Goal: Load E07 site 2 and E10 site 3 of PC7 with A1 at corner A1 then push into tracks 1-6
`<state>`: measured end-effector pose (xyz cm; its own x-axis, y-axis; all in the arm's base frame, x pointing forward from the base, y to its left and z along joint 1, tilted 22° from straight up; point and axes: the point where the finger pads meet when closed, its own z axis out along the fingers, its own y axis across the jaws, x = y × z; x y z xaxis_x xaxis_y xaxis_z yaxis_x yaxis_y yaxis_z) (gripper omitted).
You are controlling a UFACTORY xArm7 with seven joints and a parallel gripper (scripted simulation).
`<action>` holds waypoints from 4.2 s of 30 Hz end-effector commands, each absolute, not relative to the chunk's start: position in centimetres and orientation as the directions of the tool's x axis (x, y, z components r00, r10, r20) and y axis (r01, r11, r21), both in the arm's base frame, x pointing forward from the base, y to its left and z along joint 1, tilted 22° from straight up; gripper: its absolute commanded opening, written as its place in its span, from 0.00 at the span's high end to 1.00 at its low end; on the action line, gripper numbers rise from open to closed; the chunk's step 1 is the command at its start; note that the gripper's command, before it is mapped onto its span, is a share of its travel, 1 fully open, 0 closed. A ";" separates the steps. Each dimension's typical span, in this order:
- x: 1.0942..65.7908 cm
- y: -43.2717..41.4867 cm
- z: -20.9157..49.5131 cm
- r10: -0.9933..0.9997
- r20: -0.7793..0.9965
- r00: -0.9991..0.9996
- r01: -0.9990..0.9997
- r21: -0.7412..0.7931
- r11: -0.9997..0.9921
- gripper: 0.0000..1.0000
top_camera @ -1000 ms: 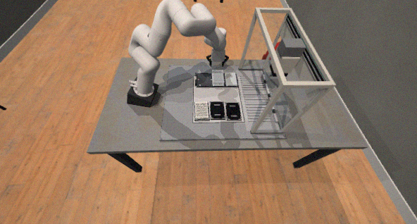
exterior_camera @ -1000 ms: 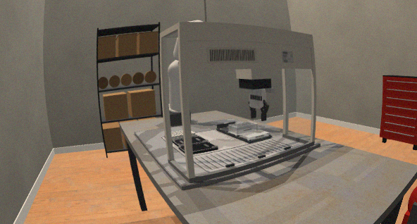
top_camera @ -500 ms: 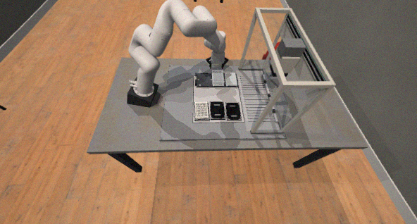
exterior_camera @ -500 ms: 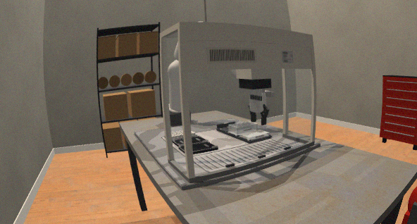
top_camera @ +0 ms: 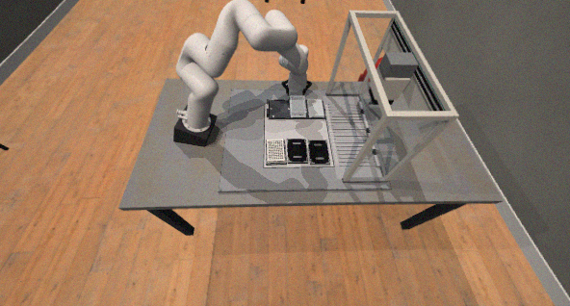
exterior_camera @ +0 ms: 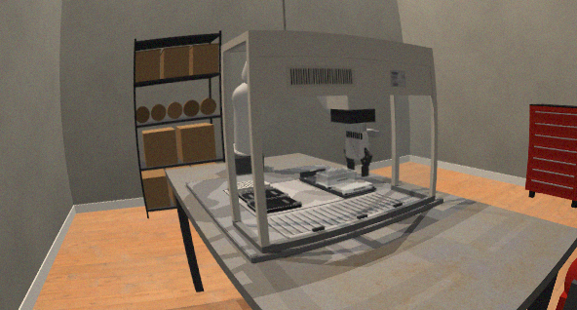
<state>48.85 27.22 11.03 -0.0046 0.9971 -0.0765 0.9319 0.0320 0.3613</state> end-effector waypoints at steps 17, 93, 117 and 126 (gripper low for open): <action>49.3 27.3 10.2 0.997 -0.074 -0.006 0.931 0.364 0.032 0.00; 49.7 25.1 9.5 0.997 -0.074 -0.006 0.931 0.364 0.032 0.00; 49.7 24.0 9.6 0.997 -0.074 -0.006 0.931 0.364 0.032 0.00; 49.7 23.6 9.6 0.997 -0.074 -0.006 0.931 0.364 0.032 0.00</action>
